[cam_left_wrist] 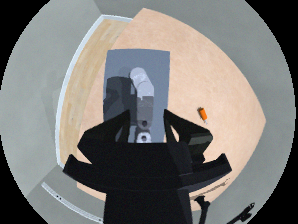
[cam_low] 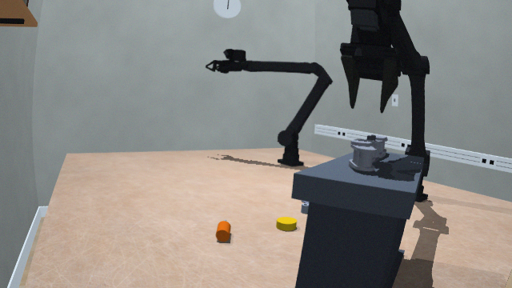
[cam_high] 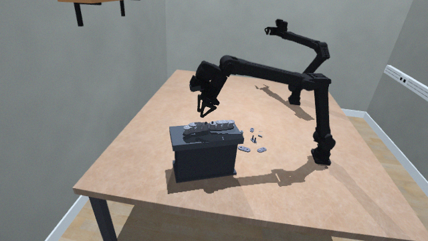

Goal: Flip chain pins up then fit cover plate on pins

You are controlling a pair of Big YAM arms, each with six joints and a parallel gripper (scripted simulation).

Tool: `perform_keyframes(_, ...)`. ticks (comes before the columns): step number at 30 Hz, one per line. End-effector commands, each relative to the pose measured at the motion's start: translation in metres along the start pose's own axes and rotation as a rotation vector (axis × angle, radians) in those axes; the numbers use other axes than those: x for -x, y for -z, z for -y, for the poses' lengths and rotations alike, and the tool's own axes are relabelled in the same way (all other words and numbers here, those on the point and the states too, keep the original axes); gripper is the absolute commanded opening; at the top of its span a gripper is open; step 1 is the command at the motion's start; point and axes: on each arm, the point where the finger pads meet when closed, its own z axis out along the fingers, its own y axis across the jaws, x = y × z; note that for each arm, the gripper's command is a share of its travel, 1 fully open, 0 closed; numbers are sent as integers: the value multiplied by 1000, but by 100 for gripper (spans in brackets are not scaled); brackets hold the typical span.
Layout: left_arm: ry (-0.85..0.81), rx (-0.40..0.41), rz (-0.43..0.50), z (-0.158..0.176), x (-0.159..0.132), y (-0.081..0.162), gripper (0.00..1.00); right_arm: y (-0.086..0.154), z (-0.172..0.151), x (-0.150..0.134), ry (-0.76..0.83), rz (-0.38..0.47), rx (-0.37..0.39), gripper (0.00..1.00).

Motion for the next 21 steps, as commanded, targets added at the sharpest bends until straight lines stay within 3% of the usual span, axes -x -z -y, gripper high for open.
perform_keyframes(1,49,-12,53,8,-4,28,49,-2,-4,44,0,64,5,100)
perform_keyframes(10,143,-13,48,7,-48,49,49,-2,-4,44,0,64,5,100)
perform_keyframes(21,343,-12,29,0,-172,72,49,-2,-4,44,0,64,5,100)
